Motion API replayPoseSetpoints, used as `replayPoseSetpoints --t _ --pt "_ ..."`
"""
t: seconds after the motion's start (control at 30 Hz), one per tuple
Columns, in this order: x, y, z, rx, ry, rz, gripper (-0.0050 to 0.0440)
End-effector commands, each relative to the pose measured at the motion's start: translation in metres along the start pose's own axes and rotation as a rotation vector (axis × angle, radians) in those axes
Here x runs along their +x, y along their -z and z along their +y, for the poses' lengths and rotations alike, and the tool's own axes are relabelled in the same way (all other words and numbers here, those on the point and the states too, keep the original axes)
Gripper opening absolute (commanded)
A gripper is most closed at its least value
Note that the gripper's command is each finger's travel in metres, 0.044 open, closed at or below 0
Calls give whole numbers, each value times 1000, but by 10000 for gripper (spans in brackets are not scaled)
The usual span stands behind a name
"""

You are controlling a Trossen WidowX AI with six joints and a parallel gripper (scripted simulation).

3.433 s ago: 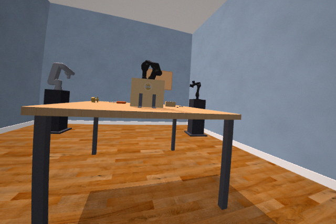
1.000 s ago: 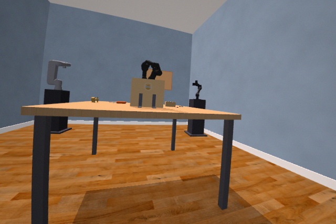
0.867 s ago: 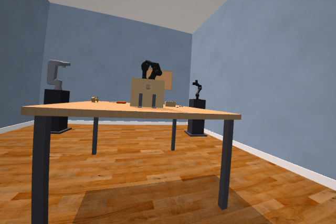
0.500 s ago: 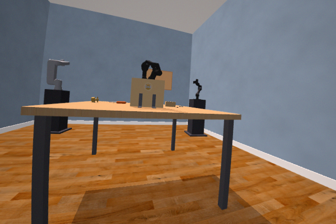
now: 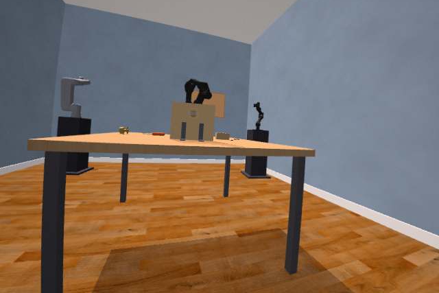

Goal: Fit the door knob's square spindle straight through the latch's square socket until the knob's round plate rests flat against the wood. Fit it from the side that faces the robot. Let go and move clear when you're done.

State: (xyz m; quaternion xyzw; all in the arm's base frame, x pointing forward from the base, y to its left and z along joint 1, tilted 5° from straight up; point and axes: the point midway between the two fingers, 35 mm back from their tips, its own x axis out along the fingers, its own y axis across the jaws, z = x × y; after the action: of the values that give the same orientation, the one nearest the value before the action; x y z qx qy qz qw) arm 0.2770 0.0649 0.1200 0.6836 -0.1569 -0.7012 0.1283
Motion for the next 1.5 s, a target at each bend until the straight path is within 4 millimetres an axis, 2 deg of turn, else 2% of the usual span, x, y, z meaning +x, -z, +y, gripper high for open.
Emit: replayPoseSetpoints --t 0.0,1.47 --pt "-4 1 2 7 3 17 0" --pt "-3 3 1 5 -1 18 0"
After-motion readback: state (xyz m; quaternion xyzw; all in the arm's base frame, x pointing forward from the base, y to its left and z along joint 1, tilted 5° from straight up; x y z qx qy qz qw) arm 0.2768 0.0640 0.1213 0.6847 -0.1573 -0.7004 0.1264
